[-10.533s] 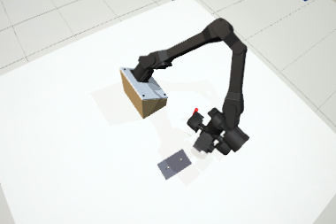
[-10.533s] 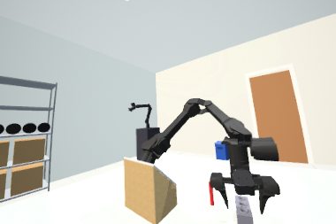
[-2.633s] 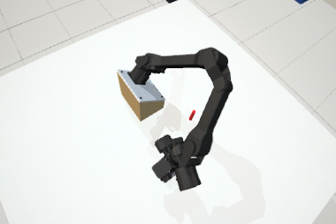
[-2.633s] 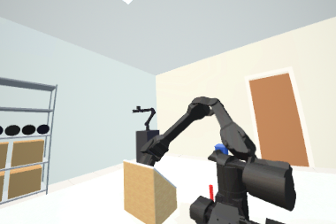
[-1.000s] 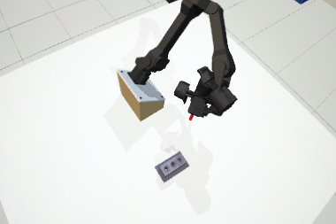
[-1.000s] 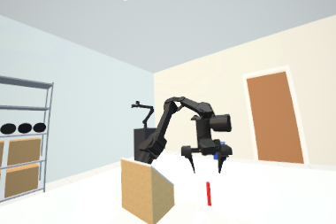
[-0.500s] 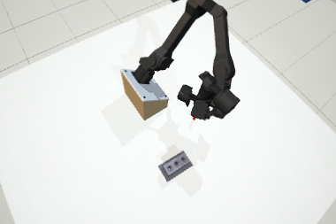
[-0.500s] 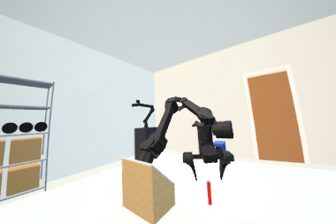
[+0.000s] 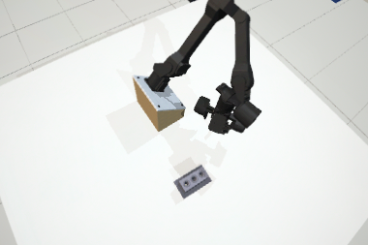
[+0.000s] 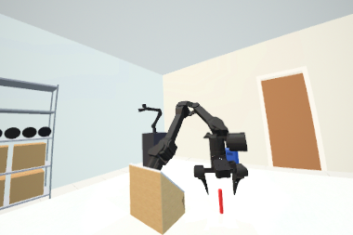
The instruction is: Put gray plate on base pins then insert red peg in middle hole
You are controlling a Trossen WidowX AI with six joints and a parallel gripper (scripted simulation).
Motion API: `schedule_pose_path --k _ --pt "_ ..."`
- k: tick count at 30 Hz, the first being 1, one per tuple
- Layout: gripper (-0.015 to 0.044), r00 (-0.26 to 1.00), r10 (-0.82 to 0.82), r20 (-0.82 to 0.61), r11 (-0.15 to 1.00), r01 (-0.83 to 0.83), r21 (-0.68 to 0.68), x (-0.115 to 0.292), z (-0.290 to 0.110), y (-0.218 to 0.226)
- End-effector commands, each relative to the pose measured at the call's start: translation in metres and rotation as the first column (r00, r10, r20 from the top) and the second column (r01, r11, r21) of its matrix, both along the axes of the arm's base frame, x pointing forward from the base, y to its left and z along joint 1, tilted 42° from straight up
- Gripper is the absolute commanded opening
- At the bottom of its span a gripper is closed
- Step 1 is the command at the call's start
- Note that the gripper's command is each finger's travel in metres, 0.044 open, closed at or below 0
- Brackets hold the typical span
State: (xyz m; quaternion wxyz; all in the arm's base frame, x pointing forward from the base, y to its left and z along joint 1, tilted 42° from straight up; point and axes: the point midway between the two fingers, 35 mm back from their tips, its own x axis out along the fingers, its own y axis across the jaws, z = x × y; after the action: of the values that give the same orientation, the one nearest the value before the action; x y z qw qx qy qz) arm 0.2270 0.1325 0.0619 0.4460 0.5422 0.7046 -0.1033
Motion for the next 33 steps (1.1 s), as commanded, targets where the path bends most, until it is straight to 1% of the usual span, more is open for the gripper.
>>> schedule_pose_path --k 1,11,27,30,33 --pt "0.0440 1.000 -0.003 -0.009 1.000 0.003 -0.001 -0.0019 -0.0065 0.0049" --pt "0.0440 1.000 -0.004 -0.009 1.000 0.004 0.002 -0.0035 -0.0159 0.0145" --pt "0.0020 1.000 -0.004 -0.009 1.000 0.004 0.002 -0.0035 -0.0159 0.0145" --pt "0.0000 1.000 -0.004 -0.009 1.000 0.004 0.002 -0.0035 -0.0159 0.0145" --pt "0.0000 1.000 -0.004 -0.009 1.000 0.004 0.002 -0.0035 -0.0159 0.0145"
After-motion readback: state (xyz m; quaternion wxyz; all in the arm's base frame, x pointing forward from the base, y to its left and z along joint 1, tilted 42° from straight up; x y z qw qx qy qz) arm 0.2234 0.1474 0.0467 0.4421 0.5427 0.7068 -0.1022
